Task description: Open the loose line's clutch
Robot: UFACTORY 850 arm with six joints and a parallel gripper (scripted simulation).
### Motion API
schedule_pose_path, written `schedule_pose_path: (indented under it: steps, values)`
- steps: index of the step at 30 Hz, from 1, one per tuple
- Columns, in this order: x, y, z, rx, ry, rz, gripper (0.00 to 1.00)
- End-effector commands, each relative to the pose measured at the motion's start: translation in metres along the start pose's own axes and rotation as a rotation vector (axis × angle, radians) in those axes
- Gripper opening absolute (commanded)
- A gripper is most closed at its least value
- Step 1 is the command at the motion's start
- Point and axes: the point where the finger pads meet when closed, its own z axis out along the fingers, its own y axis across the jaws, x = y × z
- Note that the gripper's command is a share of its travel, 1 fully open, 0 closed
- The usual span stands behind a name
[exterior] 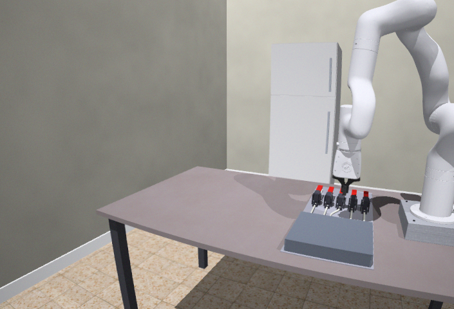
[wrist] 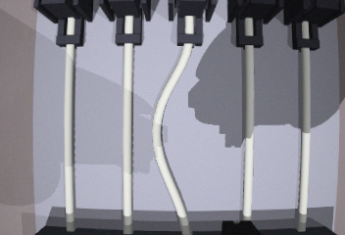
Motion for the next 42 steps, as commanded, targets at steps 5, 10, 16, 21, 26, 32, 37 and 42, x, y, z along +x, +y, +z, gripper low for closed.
schedule_pose_path:
  steps: [5,10,16,21,26,32,37,42]
  values:
    - [0.000,-0.001,0.000,0.003,0.005,0.000,0.00]
    - [0.000,-0.001,0.000,0.003,0.005,0.000,0.00]
    - [0.000,-0.001,0.000,0.003,0.005,0.000,0.00]
    - [0.003,-0.002,0.000,0.003,0.004,0.000,0.52]
    - [0.042,-0.017,0.006,0.002,0.004,0.000,0.52]
    - [0.123,-0.032,0.017,0.002,0.004,0.000,0.52]
    - [0.154,-0.033,0.022,0.002,0.004,0.000,0.52]
    - [0.209,-0.028,0.030,0.002,0.005,0.000,0.52]
